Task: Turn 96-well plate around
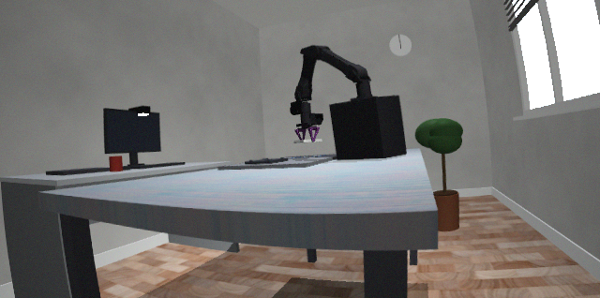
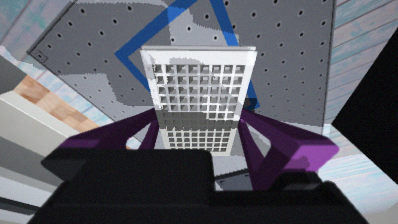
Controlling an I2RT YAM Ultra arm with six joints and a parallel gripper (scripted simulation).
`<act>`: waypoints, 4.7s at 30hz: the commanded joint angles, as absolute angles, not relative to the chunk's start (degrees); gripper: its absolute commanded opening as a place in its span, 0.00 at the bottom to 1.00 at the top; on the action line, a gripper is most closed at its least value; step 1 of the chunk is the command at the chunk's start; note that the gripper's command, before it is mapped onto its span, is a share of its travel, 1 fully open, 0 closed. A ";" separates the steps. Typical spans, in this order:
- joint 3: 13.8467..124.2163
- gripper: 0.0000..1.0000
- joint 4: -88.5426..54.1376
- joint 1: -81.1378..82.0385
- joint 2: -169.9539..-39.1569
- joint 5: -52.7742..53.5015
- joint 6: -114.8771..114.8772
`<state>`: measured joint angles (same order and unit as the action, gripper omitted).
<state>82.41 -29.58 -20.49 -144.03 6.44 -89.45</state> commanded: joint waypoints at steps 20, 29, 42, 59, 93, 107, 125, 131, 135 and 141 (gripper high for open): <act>82.14 0.00 -29.83 -20.16 -142.47 6.34 -87.94; 78.61 0.00 -28.07 -16.11 -140.26 6.39 -74.83; 75.31 0.00 -26.47 -10.90 -137.98 6.40 -59.06; 72.58 0.00 -25.27 -3.47 -135.63 6.32 -37.89; 73.26 0.00 -26.25 11.66 -133.70 5.84 -18.33; 75.82 0.00 -27.87 17.45 -134.05 5.55 -24.14; 81.28 0.00 -31.09 24.67 -135.59 5.10 -31.38; 83.94 0.00 -32.61 27.21 -136.50 4.92 -33.92; 85.92 0.00 -33.72 28.84 -137.21 4.80 -35.56; 88.05 0.00 -34.91 30.43 -138.01 4.68 -37.14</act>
<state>86.85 -33.85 29.95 -138.43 4.89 -35.88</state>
